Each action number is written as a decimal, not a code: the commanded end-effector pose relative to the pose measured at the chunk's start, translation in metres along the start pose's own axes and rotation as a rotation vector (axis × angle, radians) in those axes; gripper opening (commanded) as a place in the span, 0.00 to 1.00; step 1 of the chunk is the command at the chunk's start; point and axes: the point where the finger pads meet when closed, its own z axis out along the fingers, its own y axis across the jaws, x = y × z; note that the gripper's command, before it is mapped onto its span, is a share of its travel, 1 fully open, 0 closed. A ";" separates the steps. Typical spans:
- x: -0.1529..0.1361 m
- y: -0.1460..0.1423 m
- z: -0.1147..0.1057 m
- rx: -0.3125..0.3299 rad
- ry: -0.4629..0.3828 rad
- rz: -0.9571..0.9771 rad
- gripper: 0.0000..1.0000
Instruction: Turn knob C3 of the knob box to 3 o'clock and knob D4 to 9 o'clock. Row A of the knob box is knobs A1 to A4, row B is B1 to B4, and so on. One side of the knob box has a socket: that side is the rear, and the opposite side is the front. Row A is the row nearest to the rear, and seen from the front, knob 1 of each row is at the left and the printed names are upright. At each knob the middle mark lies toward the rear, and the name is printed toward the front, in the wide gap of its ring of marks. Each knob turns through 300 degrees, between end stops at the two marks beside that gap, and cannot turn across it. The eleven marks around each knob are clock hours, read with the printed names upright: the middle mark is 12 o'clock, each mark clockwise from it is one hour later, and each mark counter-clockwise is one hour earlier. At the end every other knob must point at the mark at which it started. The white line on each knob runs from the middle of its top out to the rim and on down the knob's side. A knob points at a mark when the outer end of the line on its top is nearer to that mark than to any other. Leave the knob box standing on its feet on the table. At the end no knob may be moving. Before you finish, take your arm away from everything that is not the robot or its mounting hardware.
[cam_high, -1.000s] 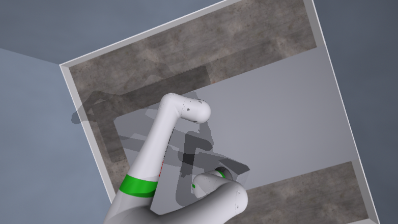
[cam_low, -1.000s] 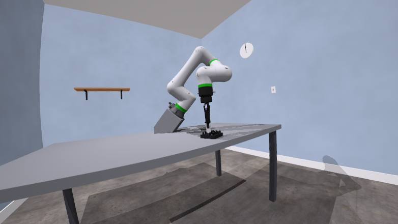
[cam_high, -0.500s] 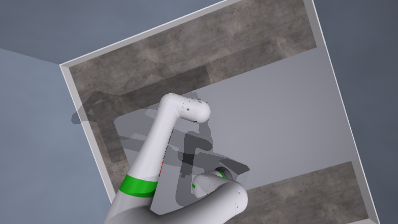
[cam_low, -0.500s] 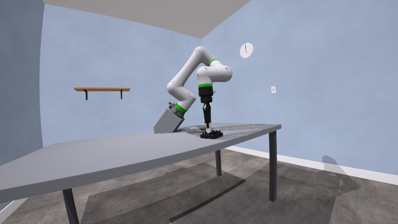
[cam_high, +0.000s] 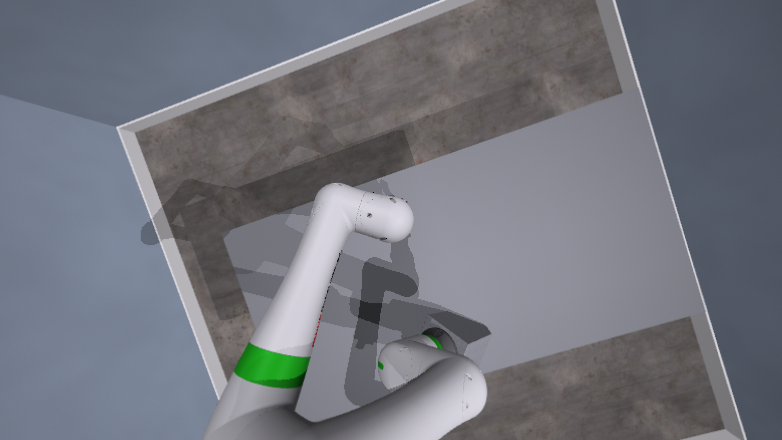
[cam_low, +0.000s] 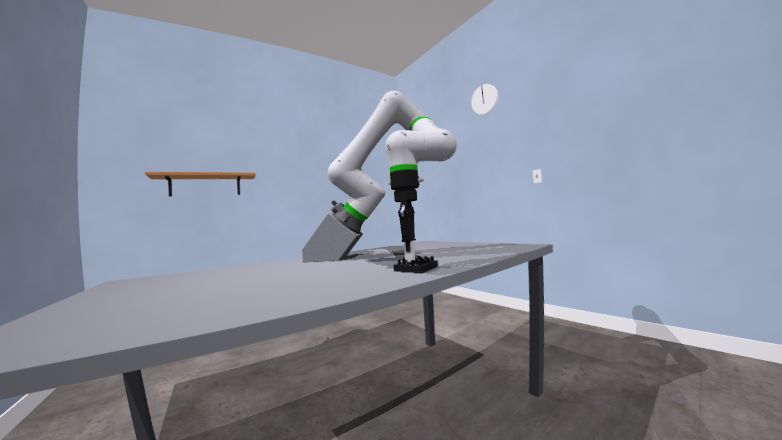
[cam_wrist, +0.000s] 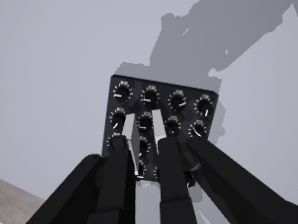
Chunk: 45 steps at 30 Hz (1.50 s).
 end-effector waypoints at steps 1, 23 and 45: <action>0.000 0.000 0.000 0.000 0.000 0.000 0.12; 0.000 0.000 -0.003 0.000 0.000 0.000 0.12; 0.000 0.000 -0.038 0.000 0.000 0.000 0.12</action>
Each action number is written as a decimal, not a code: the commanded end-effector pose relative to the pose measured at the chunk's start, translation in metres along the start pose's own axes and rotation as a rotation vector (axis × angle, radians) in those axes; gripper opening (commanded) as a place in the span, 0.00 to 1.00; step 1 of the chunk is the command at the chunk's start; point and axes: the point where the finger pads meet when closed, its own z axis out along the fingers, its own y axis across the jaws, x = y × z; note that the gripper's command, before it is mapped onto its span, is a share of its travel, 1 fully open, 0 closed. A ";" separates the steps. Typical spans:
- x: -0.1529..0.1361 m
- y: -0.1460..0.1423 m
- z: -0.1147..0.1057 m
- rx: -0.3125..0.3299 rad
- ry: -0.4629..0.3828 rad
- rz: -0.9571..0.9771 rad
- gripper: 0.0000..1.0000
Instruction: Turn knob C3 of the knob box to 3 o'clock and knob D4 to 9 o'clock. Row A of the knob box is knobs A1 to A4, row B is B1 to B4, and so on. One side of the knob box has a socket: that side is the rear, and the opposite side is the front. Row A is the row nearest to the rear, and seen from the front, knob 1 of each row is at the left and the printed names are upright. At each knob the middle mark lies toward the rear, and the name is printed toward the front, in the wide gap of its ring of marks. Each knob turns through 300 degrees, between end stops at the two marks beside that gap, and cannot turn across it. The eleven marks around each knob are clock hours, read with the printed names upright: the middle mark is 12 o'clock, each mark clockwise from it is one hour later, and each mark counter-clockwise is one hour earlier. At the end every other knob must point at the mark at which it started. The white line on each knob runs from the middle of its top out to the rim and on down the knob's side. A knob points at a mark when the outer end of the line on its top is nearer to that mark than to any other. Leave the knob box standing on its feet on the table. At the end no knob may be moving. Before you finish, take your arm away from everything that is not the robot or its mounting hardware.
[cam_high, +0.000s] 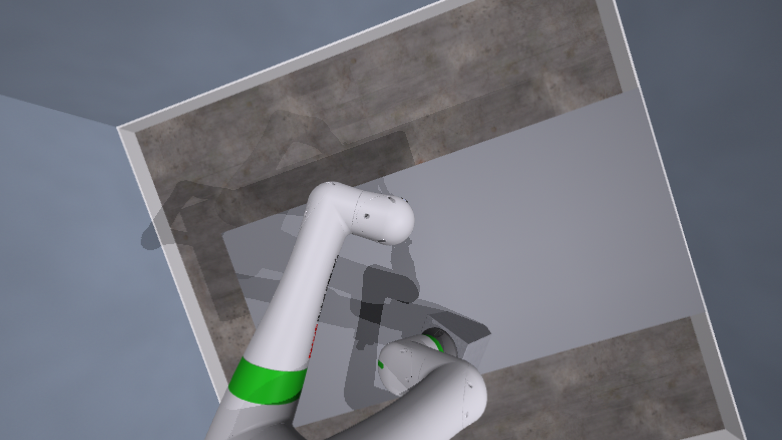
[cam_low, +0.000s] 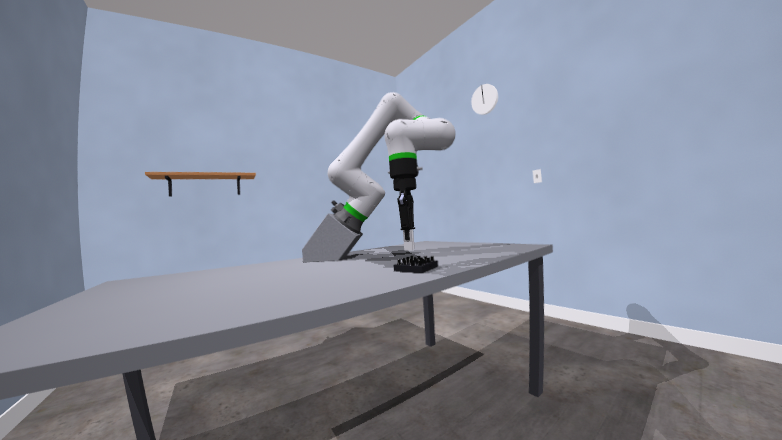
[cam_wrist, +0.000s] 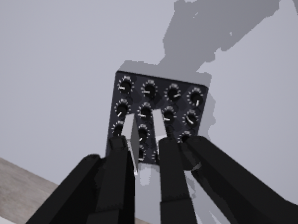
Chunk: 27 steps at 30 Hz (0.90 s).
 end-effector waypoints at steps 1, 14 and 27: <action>0.000 0.000 0.000 0.000 0.000 0.000 0.12; 0.001 -0.001 -0.001 0.000 0.000 -0.047 0.12; 0.013 -0.007 -0.008 0.000 0.001 -0.452 0.12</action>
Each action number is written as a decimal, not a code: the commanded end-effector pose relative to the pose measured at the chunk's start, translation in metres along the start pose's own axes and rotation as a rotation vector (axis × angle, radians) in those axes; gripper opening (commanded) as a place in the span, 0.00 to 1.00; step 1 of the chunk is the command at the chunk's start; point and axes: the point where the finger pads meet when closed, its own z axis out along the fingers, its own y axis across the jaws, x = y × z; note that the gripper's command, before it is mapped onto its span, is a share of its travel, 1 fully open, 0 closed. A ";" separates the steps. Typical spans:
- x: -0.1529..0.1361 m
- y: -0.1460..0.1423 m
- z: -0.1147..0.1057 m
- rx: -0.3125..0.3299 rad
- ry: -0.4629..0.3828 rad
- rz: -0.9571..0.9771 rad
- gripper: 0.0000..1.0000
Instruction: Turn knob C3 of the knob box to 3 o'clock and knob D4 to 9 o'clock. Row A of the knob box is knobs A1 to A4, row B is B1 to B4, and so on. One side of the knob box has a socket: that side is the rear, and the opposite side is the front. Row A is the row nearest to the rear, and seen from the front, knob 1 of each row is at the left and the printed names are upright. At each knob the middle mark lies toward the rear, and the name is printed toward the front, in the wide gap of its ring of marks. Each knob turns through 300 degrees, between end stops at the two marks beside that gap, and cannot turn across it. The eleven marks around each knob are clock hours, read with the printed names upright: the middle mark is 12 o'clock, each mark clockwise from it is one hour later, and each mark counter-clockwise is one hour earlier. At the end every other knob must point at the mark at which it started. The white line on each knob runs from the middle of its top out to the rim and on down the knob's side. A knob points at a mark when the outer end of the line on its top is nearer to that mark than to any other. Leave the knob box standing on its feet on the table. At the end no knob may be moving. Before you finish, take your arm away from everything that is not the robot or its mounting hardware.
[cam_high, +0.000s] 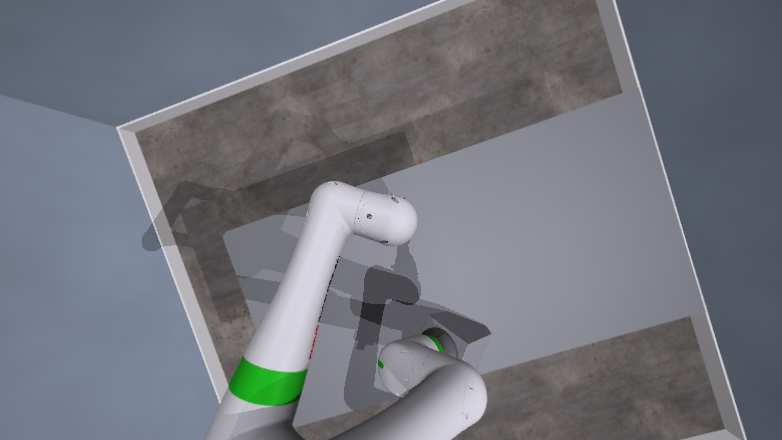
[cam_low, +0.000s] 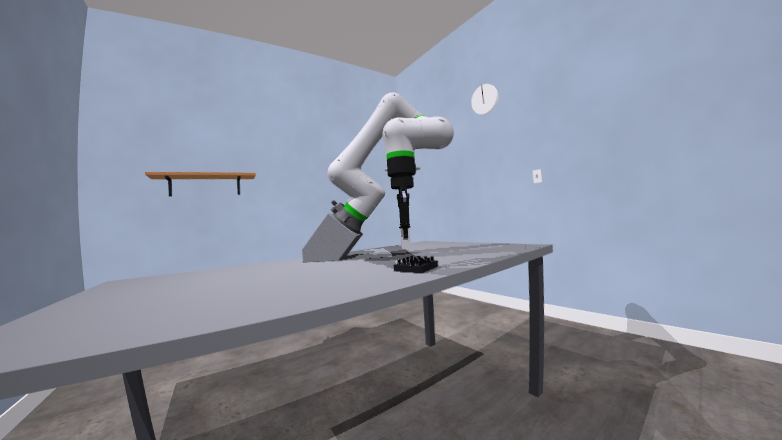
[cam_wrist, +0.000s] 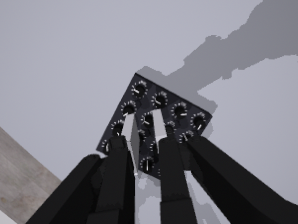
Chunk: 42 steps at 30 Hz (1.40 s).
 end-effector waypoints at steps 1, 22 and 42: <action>0.005 -0.001 -0.003 -0.001 -0.013 -0.156 0.12; 0.025 -0.002 -0.013 0.003 -0.013 -0.788 0.12; 0.027 -0.003 -0.014 0.004 -0.013 -0.852 0.12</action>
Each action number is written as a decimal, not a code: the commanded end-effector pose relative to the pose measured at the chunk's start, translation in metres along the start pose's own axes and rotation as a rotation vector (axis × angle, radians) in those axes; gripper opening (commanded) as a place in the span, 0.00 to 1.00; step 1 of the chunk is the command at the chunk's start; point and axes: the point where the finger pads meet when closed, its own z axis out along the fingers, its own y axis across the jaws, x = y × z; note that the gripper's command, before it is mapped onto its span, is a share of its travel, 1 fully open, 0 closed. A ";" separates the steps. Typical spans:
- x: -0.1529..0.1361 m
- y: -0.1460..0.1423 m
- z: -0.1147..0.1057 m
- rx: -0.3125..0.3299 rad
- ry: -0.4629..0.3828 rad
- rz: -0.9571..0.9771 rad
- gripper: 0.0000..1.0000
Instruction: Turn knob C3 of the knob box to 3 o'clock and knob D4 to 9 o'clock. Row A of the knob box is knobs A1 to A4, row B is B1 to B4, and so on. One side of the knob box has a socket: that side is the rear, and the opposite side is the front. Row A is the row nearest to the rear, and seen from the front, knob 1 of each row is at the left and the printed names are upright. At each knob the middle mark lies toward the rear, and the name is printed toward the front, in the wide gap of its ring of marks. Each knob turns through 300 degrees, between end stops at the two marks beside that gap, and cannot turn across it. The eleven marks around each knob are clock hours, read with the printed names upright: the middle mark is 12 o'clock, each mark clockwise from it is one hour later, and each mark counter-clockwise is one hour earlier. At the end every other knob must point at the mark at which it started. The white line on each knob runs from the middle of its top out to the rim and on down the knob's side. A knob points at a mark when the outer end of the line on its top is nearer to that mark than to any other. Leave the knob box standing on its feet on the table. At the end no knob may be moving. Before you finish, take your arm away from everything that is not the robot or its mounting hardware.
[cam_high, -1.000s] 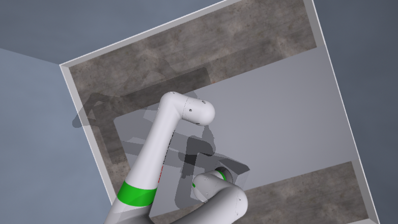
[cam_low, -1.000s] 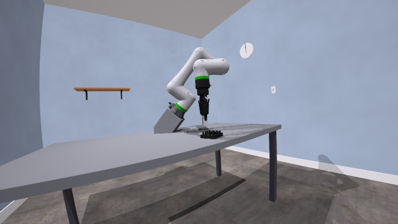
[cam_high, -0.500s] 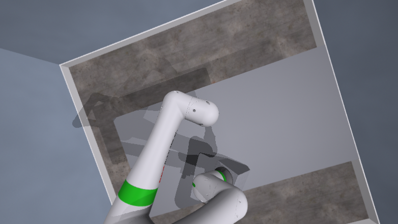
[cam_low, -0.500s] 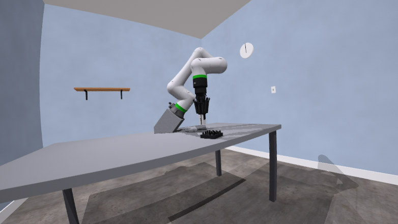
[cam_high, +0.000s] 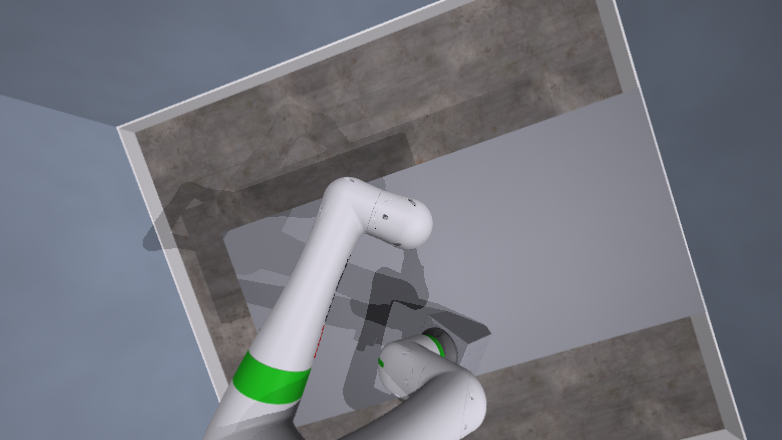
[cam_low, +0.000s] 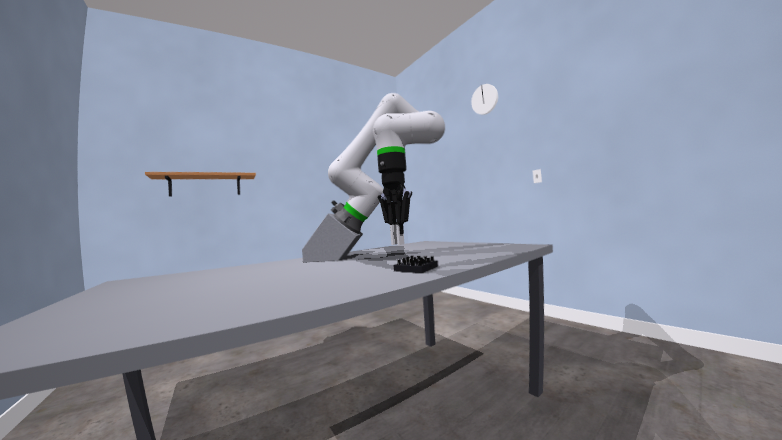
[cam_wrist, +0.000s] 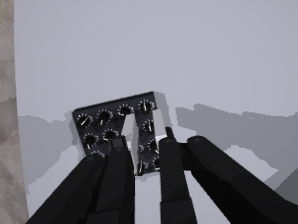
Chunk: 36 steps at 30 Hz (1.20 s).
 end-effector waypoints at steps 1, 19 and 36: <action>0.000 0.000 0.000 0.000 0.000 0.000 0.12; 0.000 0.000 0.000 0.000 0.000 0.000 0.12; 0.000 0.000 0.003 0.000 0.000 0.000 0.12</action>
